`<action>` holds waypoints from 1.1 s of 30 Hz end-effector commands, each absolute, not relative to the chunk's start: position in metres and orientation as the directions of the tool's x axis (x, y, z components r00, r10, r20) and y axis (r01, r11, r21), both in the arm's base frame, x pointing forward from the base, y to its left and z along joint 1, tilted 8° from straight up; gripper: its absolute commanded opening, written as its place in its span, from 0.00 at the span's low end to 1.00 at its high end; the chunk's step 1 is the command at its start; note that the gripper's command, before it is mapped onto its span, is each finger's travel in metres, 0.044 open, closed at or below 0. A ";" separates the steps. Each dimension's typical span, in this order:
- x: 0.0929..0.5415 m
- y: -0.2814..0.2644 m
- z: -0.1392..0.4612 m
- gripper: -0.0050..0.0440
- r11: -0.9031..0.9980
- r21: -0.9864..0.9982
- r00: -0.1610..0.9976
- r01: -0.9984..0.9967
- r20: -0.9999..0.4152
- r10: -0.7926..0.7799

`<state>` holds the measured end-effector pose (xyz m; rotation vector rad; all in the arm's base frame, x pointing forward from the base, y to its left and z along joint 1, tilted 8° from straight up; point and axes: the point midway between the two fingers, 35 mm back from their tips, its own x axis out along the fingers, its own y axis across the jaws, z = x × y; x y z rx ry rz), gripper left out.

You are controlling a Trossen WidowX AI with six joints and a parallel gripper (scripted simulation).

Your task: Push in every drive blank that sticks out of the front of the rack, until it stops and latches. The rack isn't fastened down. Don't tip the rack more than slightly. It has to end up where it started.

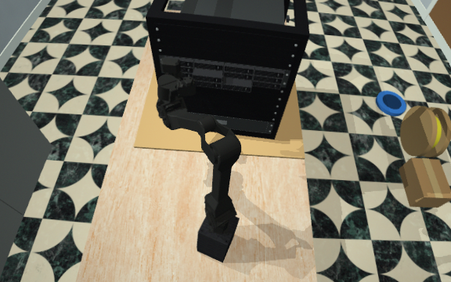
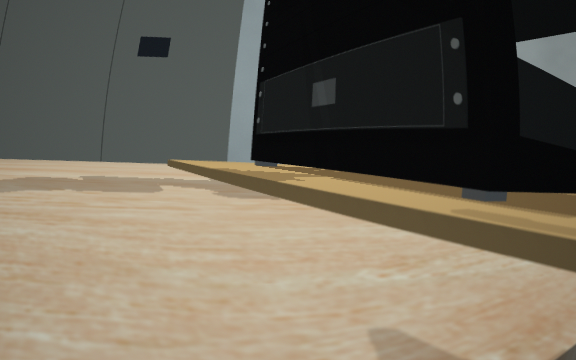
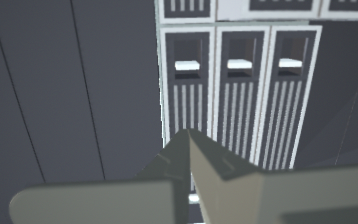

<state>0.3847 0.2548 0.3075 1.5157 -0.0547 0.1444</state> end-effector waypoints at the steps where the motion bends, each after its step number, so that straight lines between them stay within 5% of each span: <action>1: 0.387 0.256 0.315 0.00 0.033 0.990 0.988 -0.140 0.138 0.063; 33: 0.393 0.256 0.315 0.00 0.033 0.990 0.988 -0.140 0.138 0.063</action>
